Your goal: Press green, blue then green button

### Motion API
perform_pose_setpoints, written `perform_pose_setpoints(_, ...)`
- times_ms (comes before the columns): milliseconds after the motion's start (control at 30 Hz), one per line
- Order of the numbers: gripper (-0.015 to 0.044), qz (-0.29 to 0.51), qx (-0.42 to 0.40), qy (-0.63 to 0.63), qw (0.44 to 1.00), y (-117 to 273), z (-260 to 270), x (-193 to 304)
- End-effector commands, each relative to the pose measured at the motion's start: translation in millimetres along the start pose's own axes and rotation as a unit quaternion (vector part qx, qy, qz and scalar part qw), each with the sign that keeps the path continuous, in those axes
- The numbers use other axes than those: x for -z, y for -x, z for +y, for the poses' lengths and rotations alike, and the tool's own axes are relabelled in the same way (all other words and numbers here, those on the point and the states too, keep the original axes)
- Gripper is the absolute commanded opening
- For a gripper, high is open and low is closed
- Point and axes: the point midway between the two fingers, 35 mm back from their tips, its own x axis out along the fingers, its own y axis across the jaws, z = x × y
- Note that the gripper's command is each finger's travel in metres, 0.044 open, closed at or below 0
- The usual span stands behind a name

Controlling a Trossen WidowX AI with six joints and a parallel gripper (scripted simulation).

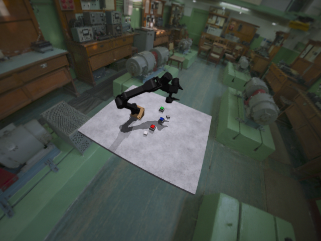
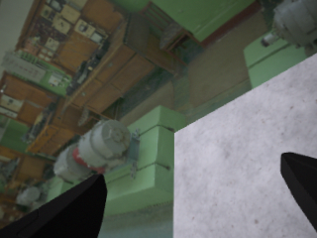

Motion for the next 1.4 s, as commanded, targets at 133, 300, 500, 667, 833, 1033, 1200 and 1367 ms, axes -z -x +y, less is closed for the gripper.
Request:
perform_pose_setpoints(133, 0.0400, 0.065, 0.017, 0.021, 0.998, -23, 13, 40)
perform_pose_setpoints(300, 0.0400, 0.196, 0.073, 0.066, 0.976, -57, 27, 131)
perform_pose_setpoints(500, 0.0400, 0.321, 0.165, 0.092, 0.928, -72, 23, 225)
perform_pose_setpoints(667, 0.0400, 0.401, 0.275, 0.103, 0.868, -70, 6, 296)
perform_pose_setpoints(833, 0.0400, 0.427, 0.338, 0.110, 0.832, -64, -5, 327)
perform_pose_setpoints(1033, 0.0321, 0.427, 0.339, 0.110, 0.831, -75, -20, 342)
perform_pose_setpoints(1200, 0.0190, 0.427, 0.340, 0.110, 0.831, -89, -47, 367)
perform_pose_setpoints(1367, 0.0059, 0.427, 0.340, 0.110, 0.831, -89, -47, 367)
